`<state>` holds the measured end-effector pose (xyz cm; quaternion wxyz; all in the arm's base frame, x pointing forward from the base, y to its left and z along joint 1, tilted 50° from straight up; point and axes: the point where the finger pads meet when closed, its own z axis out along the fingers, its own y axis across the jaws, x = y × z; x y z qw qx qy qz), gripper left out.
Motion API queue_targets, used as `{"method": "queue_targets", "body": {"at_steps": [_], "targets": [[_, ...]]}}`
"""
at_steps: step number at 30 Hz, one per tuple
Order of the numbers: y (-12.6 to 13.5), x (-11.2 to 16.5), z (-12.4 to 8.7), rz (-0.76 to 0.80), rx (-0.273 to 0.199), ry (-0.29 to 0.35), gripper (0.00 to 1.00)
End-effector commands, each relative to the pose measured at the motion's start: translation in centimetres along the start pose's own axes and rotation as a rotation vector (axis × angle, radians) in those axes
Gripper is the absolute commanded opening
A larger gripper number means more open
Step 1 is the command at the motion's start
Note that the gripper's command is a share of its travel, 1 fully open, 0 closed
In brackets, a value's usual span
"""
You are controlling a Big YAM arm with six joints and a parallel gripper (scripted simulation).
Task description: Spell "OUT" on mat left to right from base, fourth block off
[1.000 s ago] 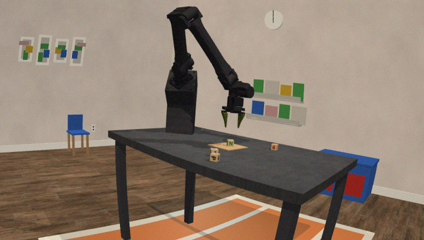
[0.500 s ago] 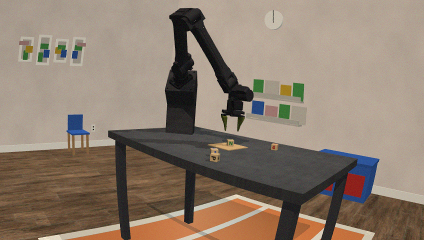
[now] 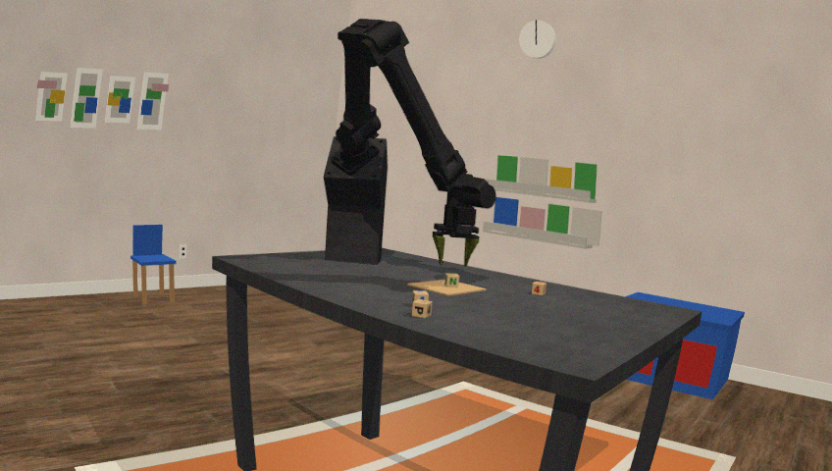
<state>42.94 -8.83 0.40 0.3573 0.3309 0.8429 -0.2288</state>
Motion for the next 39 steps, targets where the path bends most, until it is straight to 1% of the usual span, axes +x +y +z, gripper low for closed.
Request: {"method": "queue_targets", "body": {"at_steps": [1, 10, 13, 18, 39], "targets": [[0.04, -0.34, 0.91, -0.006, 0.002, -0.007, 0.63], [0.02, -0.34, 1.62, -0.007, 0.002, -0.008, 0.63], [0.25, -0.12, 1.45, -0.014, -0.003, -0.008, 0.63], [-0.1, -0.24, 1.76, -0.008, 0.004, -0.006, 0.63], [0.04, -0.2, 1.69, -0.01, 0.002, -0.007, 0.63]]}}
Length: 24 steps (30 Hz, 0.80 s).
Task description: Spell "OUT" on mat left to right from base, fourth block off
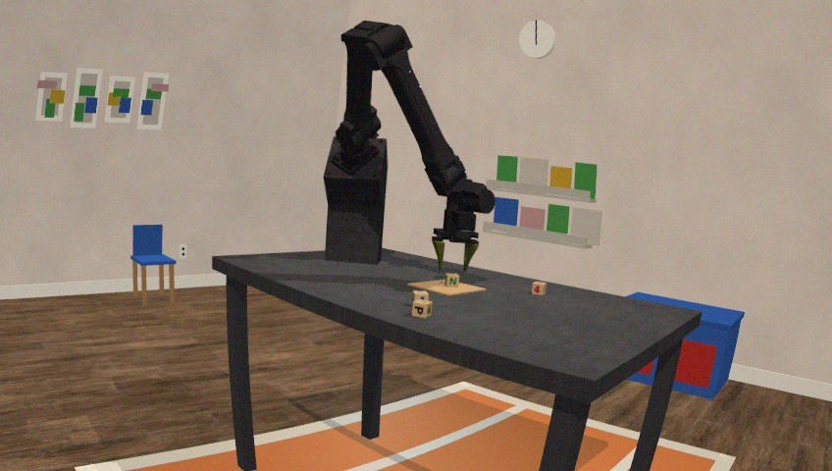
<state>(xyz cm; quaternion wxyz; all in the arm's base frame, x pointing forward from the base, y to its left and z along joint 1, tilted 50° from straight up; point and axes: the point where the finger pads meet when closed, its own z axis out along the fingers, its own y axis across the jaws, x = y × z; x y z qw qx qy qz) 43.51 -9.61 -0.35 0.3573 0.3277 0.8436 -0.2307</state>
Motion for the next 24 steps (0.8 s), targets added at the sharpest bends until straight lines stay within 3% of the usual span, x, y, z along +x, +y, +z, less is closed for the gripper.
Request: {"method": "queue_targets", "body": {"at_steps": [1, 11, 24], "targets": [[0.1, -0.2, 0.5, -0.003, 0.001, -0.005, 0.63], [0.0, -0.3, 0.9, 0.001, 0.002, -0.005, 0.63], [0.0, -0.3, 3.1, 0.001, 0.002, -0.005, 0.63]]}}
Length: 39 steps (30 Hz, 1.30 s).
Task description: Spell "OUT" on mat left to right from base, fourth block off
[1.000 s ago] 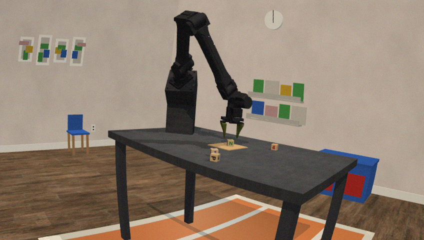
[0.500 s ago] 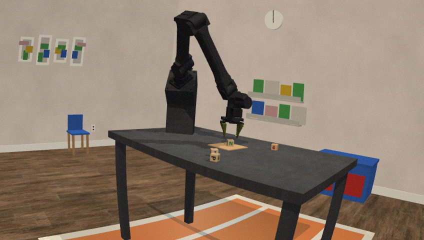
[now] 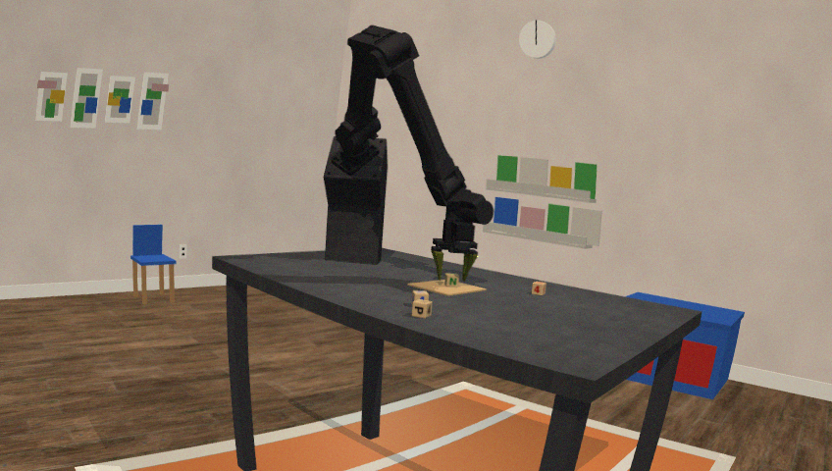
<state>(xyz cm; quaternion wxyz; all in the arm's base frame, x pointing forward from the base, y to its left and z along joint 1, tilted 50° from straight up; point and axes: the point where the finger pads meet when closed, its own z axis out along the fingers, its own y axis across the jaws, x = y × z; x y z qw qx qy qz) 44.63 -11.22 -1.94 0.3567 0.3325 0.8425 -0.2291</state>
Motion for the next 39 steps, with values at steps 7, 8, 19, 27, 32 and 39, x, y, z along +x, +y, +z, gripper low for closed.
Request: {"method": "queue_targets", "body": {"at_steps": [7, 8, 19, 27, 32, 39], "targets": [[-0.03, -0.24, 1.62, -0.009, 0.001, -0.009, 0.63], [-0.07, -0.19, 1.68, -0.01, 0.002, -0.008, 0.63], [0.17, 0.14, 1.49, -0.019, -0.003, -0.007, 0.63], [0.17, 0.14, 1.49, -0.019, -0.003, -0.007, 0.44], [0.17, 0.14, 1.49, -0.019, -0.003, -0.007, 0.44], [0.17, 0.14, 1.49, -0.019, -0.003, -0.007, 0.44]]}}
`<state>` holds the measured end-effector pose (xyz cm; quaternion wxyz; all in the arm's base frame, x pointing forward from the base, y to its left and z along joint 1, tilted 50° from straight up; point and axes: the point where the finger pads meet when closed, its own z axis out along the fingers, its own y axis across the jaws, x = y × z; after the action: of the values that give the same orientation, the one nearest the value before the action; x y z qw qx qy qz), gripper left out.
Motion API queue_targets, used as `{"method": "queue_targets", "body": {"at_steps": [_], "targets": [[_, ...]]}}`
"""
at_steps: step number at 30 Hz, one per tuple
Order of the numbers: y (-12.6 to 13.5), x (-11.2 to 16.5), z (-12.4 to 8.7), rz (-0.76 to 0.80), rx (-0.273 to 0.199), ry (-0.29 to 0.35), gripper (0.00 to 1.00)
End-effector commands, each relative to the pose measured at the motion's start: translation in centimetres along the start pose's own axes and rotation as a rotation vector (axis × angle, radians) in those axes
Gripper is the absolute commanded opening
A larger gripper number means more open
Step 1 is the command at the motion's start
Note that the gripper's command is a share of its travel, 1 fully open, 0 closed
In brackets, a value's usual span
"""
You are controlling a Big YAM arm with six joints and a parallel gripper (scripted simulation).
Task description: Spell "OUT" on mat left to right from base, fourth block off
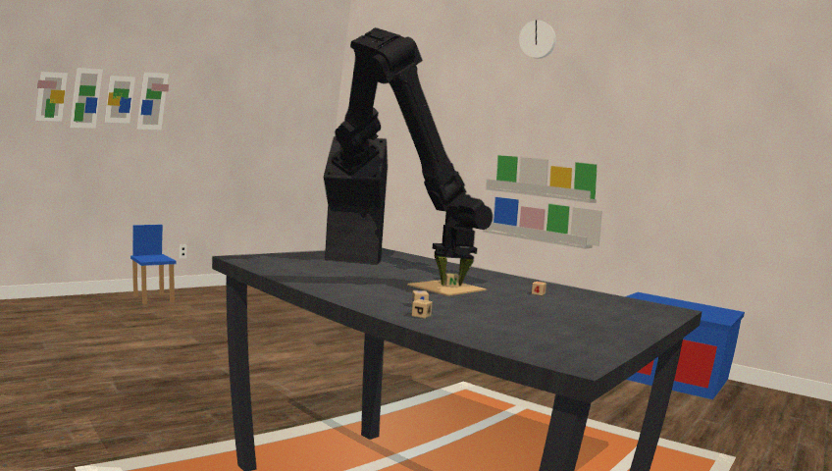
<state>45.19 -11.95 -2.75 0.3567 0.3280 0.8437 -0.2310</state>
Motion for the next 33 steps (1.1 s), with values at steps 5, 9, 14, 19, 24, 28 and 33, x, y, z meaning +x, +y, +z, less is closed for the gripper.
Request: {"method": "queue_targets", "body": {"at_steps": [5, 9, 14, 19, 24, 28, 33], "targets": [[0.13, 0.11, 0.27, -0.009, -0.003, -0.005, 0.25], [0.13, 0.11, 0.27, -0.009, -0.003, -0.005, 0.25], [0.13, 0.1, 0.27, -0.009, -0.003, -0.005, 0.25], [0.13, 0.1, 0.27, -0.009, -0.003, -0.005, 0.25], [0.13, 0.1, 0.27, -0.009, -0.003, -0.005, 0.25], [0.13, 0.1, 0.27, -0.009, -0.003, -0.005, 0.25], [0.13, 0.1, 0.27, -0.009, -0.003, -0.005, 0.25]]}}
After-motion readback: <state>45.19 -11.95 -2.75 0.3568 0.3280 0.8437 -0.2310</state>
